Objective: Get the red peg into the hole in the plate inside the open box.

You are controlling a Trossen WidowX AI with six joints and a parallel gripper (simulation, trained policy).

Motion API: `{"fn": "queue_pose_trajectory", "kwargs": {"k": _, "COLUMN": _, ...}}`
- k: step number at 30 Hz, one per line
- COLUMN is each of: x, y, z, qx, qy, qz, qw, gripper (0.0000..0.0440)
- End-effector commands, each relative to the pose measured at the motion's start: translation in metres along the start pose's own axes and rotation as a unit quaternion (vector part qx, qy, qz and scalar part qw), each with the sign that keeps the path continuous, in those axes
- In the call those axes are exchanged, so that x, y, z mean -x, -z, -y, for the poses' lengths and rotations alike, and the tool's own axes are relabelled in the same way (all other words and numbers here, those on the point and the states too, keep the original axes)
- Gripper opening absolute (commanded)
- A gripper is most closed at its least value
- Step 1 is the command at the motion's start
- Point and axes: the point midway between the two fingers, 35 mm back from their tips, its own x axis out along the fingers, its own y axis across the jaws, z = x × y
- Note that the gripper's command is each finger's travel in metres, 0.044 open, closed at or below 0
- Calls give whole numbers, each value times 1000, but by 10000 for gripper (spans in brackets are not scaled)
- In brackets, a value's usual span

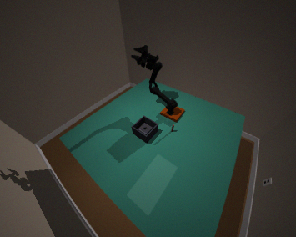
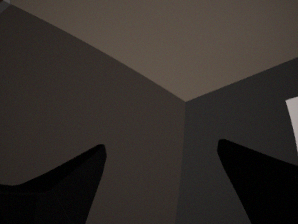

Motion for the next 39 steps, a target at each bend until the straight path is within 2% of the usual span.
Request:
{"fn": "queue_pose_trajectory", "kwargs": {"k": 1, "x": 2, "y": 1, "z": 6, "qx": 16, "qy": 5, "qz": -6, "qw": 1000, "gripper": 419}}
{"fn": "queue_pose_trajectory", "kwargs": {"k": 3, "x": 6, "y": 3, "z": 19, "qx": 47, "qy": 16, "qz": -17, "qw": 999, "gripper": 440}}
{"fn": "queue_pose_trajectory", "kwargs": {"k": 10, "x": 25, "y": 8, "z": 70, "qx": 152, "qy": 57, "qz": -61, "qw": 985, "gripper": 440}}
{"fn": "queue_pose_trajectory", "kwargs": {"k": 20, "x": 57, "y": -3, "z": 147, "qx": 297, "qy": 118, "qz": -119, "qw": 940, "gripper": 440}}
{"fn": "queue_pose_trajectory", "kwargs": {"k": 29, "x": 87, "y": -33, "z": 210, "qx": 422, "qy": 171, "qz": -162, "qw": 875, "gripper": 440}}
{"fn": "queue_pose_trajectory", "kwargs": {"k": 39, "x": 120, "y": -87, "z": 269, "qx": 549, "qy": 231, "qz": -195, "qw": 779, "gripper": 440}}
